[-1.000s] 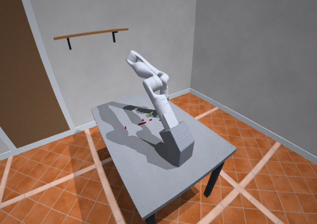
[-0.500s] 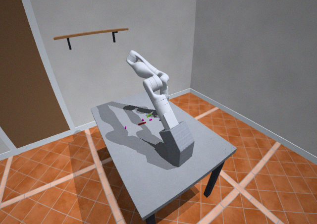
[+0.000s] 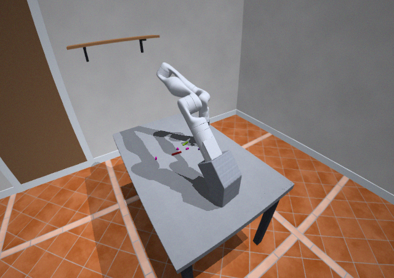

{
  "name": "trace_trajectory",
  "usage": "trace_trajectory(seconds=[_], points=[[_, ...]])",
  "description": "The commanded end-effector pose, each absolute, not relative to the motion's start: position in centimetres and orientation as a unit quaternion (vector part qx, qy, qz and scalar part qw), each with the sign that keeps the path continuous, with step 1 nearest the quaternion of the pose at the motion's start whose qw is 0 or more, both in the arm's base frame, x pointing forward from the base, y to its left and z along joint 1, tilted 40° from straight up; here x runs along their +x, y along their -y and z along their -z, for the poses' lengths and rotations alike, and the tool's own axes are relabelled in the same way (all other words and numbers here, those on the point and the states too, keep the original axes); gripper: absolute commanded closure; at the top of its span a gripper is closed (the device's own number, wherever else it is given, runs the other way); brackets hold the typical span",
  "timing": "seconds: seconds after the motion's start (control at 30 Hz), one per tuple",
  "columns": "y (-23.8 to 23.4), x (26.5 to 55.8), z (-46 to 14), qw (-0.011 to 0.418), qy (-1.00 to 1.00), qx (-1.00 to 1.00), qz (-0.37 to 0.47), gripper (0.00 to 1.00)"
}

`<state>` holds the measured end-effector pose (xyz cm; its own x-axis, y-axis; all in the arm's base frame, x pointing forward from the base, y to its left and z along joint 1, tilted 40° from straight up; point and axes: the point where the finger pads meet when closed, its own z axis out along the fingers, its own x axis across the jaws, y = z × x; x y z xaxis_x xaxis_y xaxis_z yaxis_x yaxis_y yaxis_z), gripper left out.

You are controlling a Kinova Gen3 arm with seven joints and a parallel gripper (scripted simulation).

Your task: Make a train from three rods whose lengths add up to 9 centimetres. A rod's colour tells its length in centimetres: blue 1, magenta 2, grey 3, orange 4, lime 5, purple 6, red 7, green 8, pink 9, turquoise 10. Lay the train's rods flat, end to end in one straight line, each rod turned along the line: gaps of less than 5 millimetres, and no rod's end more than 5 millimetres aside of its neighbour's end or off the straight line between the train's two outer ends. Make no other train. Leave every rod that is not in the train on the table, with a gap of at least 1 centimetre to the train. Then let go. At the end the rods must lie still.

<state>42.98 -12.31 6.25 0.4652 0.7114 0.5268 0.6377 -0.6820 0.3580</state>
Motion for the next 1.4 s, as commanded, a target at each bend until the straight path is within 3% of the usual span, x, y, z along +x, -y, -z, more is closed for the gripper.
trace_trajectory(seconds=[0.0,0.03,0.67,1.37], points=[[12.4,43.0,-6.3,0.056,-0.395,0.854,-0.334,0.52],[12.4,43.0,-6.3,0.056,-0.395,0.854,-0.334,0.46],[12.4,42.8,-6.6,0.056,-0.395,0.854,-0.334,0.46],[13.1,40.1,-9.9,0.056,-0.395,0.854,-0.334,0.46]])
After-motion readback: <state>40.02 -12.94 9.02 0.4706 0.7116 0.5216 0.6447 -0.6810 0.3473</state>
